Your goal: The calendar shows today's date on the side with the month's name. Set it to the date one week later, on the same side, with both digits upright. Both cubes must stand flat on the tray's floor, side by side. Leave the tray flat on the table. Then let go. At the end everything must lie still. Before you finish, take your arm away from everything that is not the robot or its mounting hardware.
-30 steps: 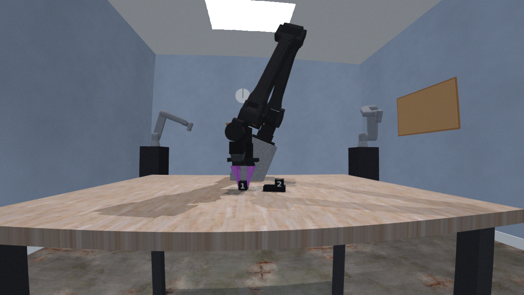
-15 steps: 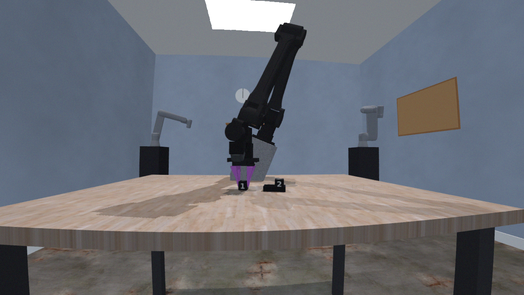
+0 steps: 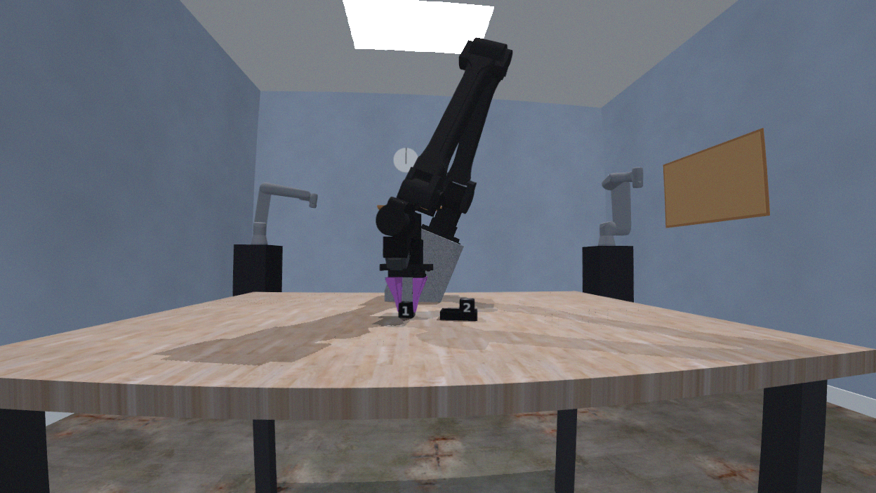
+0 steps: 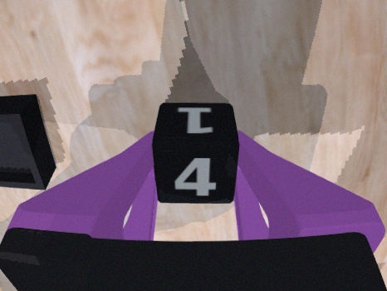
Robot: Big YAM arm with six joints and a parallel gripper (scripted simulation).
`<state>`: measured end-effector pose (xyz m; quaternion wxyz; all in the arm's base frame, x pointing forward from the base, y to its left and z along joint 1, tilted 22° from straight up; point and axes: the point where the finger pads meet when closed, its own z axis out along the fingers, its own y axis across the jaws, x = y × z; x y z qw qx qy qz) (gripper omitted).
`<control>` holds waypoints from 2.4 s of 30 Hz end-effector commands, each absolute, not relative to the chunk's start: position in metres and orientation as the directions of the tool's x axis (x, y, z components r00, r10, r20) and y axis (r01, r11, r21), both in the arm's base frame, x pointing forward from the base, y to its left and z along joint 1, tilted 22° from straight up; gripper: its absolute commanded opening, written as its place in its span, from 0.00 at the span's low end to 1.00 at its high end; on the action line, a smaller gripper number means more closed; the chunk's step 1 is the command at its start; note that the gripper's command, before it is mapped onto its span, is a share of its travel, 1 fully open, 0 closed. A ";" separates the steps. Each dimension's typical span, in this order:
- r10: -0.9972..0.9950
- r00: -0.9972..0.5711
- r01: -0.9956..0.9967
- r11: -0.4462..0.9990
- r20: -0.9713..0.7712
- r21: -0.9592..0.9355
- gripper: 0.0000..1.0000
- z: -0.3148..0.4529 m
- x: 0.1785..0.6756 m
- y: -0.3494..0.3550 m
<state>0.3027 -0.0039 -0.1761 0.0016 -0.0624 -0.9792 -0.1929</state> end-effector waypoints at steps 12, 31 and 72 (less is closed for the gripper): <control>0.119 -0.993 0.108 0.920 -0.005 0.377 0.26 -0.176 0.319 -0.005; 0.119 -0.993 0.108 0.920 -0.005 0.377 0.26 -0.176 0.319 -0.005; 0.119 -0.993 0.108 0.920 -0.005 0.377 0.45 -0.176 0.319 -0.005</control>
